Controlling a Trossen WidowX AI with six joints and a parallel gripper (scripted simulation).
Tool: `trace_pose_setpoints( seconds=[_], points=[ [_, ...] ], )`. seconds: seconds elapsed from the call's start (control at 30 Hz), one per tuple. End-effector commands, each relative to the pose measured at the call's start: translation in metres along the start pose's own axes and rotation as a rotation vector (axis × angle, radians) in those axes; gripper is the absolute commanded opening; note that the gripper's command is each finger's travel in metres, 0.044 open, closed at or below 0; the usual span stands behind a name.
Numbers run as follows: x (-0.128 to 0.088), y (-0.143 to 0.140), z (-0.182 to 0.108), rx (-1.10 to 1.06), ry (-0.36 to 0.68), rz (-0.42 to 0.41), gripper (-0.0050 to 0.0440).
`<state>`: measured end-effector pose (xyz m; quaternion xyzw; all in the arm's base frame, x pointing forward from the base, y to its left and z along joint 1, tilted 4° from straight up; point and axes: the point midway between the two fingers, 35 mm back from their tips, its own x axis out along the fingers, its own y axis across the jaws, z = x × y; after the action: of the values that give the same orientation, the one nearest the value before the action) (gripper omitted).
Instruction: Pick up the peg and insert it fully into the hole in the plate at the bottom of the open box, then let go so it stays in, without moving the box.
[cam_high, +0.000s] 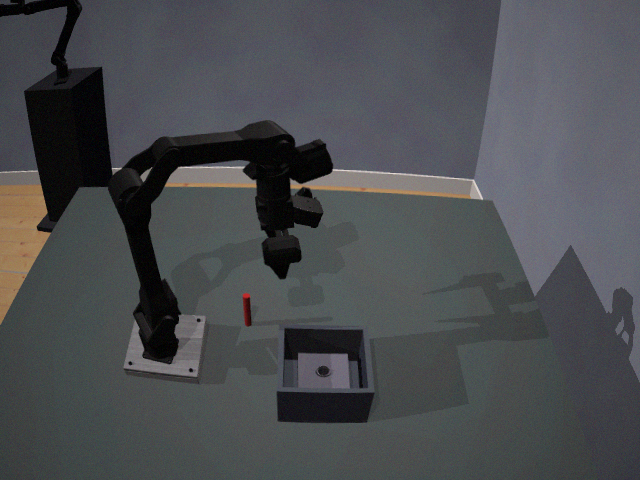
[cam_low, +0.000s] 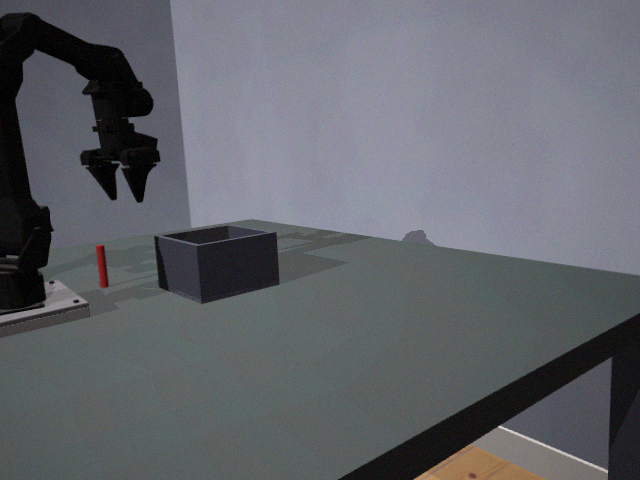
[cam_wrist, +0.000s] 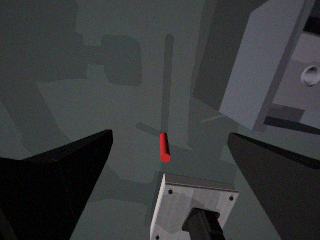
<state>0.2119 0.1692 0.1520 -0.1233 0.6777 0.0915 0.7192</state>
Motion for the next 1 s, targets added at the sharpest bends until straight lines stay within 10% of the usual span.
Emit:
trace_pose_setpoints(
  seconds=[0.0, 0.97],
  points=[
    [0.0, 0.0, -0.014, 0.194, 0.016, 0.0, 0.044],
    [0.006, -0.002, -0.064, 1.134, 0.063, -0.052, 0.044]
  ],
)
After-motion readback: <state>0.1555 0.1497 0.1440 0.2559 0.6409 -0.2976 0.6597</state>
